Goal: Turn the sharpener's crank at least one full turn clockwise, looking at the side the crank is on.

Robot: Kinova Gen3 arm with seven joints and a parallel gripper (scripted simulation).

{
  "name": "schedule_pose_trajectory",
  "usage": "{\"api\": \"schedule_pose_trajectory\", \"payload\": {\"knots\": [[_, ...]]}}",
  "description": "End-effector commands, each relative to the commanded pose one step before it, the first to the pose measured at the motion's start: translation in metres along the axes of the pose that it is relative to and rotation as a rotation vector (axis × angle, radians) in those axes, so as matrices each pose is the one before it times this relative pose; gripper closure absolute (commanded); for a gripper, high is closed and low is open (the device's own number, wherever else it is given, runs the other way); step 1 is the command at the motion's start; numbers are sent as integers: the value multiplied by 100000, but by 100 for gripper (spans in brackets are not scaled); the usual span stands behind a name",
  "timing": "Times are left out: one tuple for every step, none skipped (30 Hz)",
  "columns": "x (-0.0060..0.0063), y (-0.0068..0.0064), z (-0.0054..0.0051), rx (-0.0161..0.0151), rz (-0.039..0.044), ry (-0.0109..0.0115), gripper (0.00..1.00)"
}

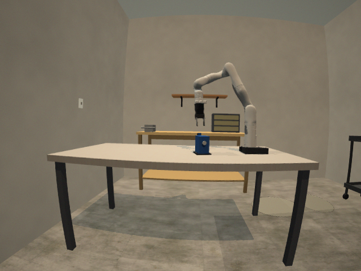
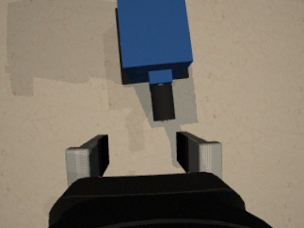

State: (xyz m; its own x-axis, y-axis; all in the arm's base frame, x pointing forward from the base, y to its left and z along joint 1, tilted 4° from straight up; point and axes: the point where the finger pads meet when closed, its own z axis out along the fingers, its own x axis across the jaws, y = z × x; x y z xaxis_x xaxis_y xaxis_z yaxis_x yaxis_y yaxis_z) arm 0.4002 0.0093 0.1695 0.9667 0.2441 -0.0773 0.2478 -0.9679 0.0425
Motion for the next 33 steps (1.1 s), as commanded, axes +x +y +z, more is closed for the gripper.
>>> {"api": "schedule_pose_trajectory", "payload": {"knots": [[237,-361,-149,-254,-1013,582,0],[0,0,0,0,0,0,0],[0,0,0,0,0,0,0],[0,0,0,0,0,0,0],[379,-323,-105,-660,-1297,927,0],[0,0,0,0,0,0,0],[0,0,0,0,0,0,0],[0,0,0,0,0,0,0],[0,0,0,0,0,0,0],[324,-276,-91,-546,-1098,792,0],[0,0,0,0,0,0,0],[0,0,0,0,0,0,0],[0,0,0,0,0,0,0],[0,0,0,0,0,0,0],[271,-230,-76,-443,-909,660,0],[0,0,0,0,0,0,0],[0,0,0,0,0,0,0],[0,0,0,0,0,0,0],[219,-187,-62,-350,-731,534,0],[0,0,0,0,0,0,0],[0,0,0,0,0,0,0],[0,0,0,0,0,0,0],[0,0,0,0,0,0,0],[0,0,0,0,0,0,0],[0,0,0,0,0,0,0],[171,-145,-49,-268,-567,416,0],[0,0,0,0,0,0,0],[0,0,0,0,0,0,0],[127,-108,-36,-196,-419,309,0],[0,0,0,0,0,0,0],[0,0,0,0,0,0,0],[88,-75,-25,-134,-289,214,0],[55,-47,-16,-84,-181,134,0]]}}
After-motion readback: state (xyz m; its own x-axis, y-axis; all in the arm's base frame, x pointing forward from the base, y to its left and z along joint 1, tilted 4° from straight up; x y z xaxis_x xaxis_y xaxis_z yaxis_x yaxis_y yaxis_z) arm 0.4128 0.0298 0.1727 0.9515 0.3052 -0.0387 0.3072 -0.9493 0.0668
